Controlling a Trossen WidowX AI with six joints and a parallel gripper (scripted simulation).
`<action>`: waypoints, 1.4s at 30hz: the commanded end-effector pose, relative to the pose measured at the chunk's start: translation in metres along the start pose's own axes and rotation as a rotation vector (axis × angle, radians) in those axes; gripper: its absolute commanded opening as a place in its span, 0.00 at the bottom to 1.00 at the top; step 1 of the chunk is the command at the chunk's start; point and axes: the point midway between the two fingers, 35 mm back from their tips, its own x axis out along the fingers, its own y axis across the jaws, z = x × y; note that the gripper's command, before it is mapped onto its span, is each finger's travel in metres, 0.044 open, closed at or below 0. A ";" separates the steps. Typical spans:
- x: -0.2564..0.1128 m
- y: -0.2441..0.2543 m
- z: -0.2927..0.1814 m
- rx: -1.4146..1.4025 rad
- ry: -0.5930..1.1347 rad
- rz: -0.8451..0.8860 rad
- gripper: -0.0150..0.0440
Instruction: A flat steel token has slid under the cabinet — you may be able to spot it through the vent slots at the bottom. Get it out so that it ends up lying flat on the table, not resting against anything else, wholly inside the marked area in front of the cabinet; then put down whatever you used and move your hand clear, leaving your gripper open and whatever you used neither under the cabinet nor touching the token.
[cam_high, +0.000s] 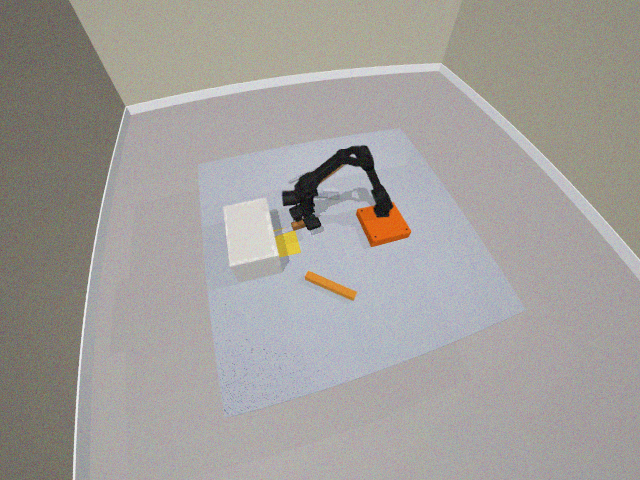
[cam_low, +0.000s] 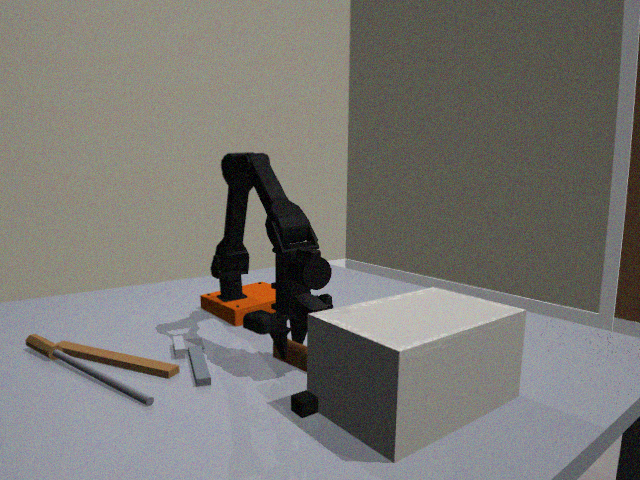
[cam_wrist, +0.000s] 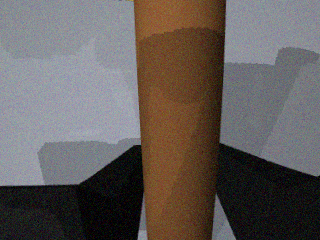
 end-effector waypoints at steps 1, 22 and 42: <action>0.001 0.000 -0.006 -0.003 0.002 0.001 0.25; 0.001 -0.001 -0.029 -0.003 0.004 0.001 0.25; 0.001 -0.002 -0.051 -0.003 0.006 0.001 0.25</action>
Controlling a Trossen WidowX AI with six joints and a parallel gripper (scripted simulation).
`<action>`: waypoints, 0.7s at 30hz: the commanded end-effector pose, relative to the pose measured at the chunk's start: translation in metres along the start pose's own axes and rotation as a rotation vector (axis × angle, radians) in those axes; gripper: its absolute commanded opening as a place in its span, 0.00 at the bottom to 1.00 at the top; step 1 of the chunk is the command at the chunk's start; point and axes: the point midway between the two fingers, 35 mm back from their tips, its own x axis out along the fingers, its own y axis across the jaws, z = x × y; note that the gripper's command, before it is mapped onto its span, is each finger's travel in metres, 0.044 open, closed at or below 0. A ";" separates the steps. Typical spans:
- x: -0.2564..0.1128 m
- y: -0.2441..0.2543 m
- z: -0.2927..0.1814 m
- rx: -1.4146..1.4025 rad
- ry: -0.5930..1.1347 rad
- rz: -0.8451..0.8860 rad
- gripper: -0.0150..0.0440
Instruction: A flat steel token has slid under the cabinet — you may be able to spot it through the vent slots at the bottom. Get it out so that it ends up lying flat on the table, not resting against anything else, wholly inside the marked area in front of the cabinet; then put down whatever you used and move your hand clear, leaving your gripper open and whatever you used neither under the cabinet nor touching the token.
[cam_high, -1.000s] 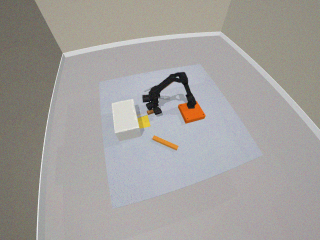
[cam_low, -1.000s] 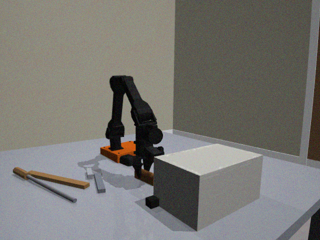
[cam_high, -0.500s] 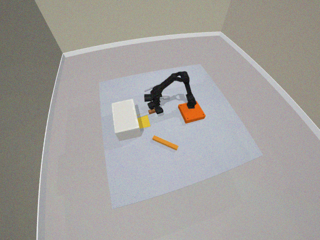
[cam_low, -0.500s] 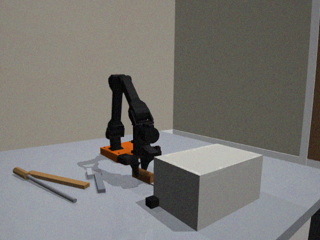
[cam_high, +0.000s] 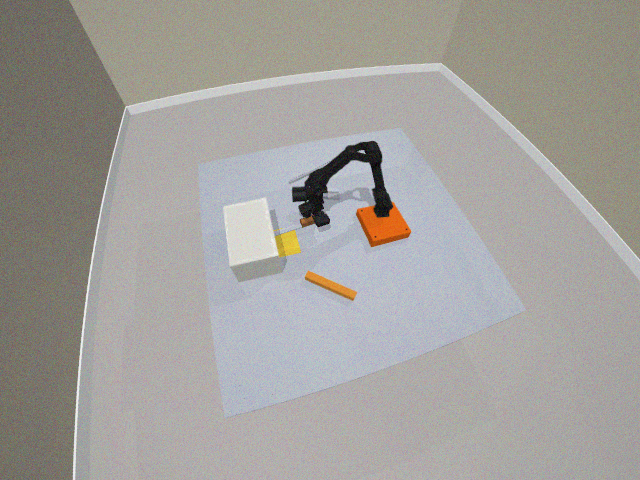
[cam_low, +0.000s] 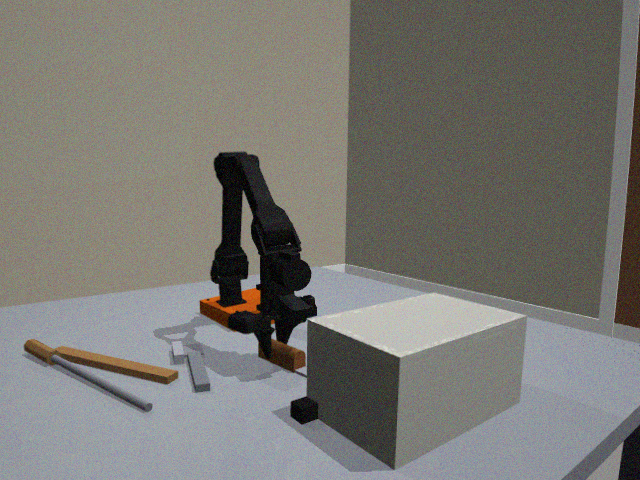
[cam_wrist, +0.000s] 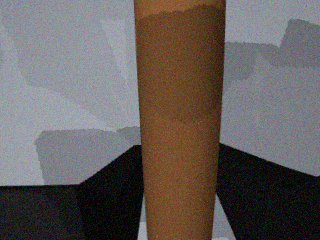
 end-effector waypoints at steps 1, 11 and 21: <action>0.001 0.000 -0.007 -0.003 0.003 0.000 0.25; 0.001 0.000 -0.019 -0.003 0.004 0.000 0.25; 0.001 -0.001 -0.031 -0.003 0.005 0.000 0.25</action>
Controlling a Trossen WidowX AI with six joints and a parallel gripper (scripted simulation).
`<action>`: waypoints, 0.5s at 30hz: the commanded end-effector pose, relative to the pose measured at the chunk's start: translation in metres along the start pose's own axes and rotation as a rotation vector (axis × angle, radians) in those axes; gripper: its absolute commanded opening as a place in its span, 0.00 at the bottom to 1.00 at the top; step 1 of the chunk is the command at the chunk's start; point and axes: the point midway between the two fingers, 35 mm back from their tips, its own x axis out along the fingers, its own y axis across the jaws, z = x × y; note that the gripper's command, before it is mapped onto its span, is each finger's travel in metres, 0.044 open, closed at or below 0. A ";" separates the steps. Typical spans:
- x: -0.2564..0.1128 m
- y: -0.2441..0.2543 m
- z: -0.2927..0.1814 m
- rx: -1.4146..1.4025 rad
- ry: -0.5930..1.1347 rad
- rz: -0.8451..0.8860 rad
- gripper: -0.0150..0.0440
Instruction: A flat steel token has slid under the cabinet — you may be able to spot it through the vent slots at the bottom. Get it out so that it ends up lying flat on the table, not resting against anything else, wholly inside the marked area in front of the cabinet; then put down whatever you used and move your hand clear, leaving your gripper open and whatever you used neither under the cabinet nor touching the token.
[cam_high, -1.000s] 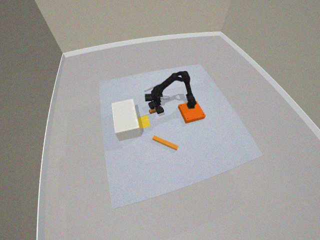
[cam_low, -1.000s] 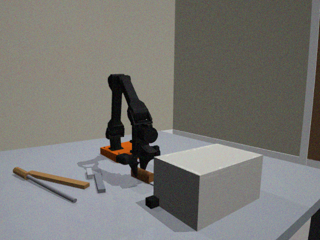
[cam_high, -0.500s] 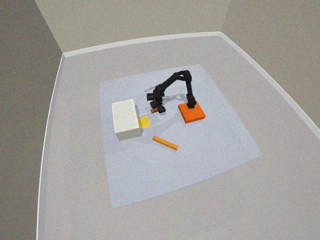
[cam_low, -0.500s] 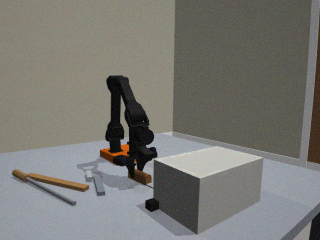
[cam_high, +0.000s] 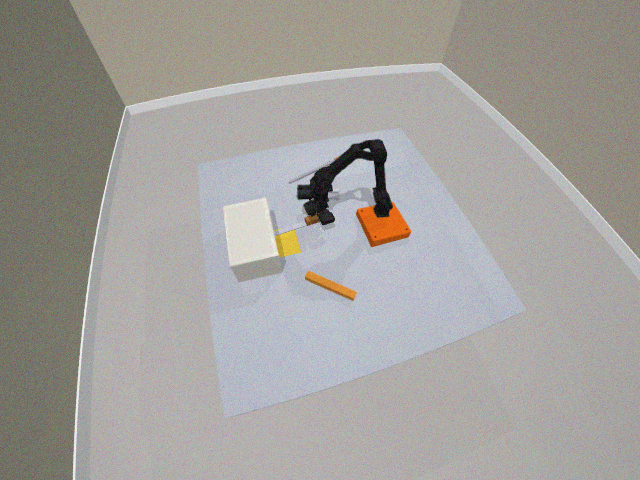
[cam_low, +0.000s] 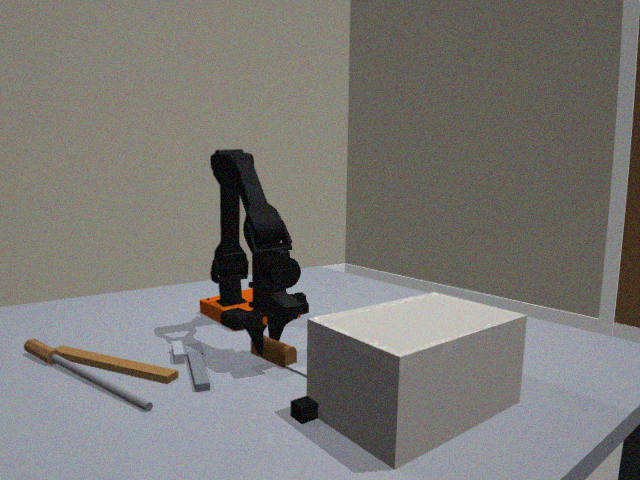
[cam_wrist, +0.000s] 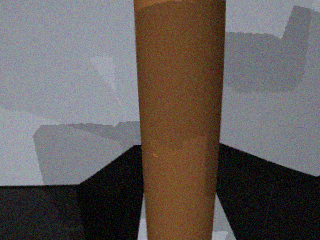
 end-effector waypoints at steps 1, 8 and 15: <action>0.001 0.000 -0.008 -0.002 0.004 0.000 0.25; 0.001 0.000 -0.016 -0.002 0.004 0.000 0.25; 0.001 -0.001 -0.025 -0.002 0.005 0.000 0.25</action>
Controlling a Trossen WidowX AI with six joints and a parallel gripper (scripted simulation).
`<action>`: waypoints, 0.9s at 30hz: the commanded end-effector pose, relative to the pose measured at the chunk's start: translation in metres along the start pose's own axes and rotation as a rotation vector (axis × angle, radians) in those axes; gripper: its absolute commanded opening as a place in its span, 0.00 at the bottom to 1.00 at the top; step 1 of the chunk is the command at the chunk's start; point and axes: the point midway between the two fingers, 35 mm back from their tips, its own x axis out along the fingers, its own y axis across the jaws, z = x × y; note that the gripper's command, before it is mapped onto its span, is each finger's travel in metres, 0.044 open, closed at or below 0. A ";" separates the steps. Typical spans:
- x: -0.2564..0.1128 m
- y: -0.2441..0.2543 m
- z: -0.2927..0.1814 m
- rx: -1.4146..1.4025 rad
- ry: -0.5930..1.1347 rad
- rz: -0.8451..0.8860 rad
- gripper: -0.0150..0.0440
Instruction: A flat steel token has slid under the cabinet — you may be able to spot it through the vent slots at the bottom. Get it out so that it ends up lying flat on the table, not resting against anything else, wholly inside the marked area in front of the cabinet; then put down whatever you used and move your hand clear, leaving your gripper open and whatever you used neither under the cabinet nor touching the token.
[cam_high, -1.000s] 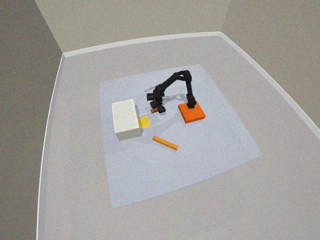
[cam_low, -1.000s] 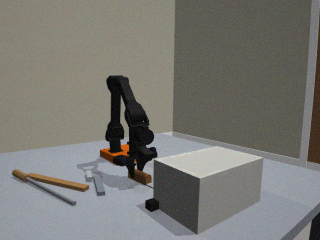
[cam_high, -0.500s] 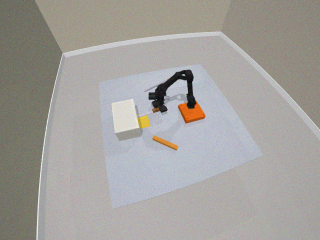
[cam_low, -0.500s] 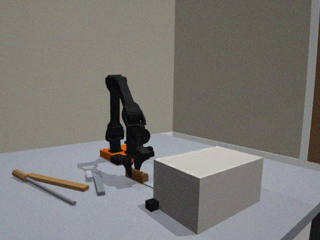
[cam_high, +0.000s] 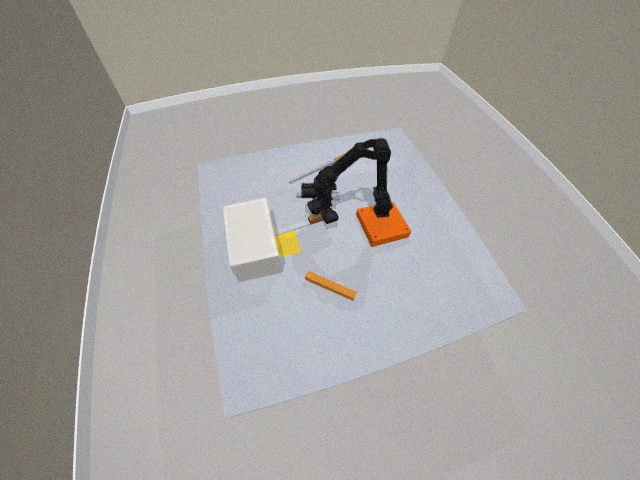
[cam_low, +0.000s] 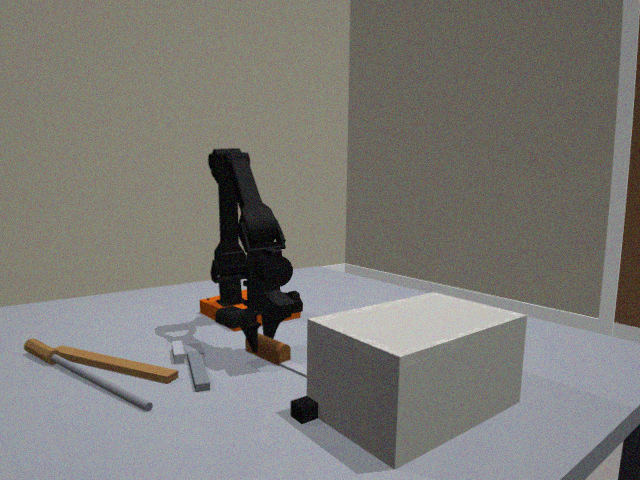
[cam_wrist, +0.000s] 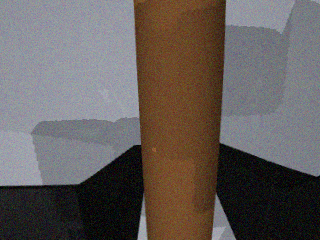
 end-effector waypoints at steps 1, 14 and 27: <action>0.001 0.000 -0.008 -0.002 0.004 0.000 0.25; 0.001 -0.001 -0.025 -0.002 0.005 0.000 0.25; 0.001 -0.001 -0.042 -0.002 0.007 0.000 0.25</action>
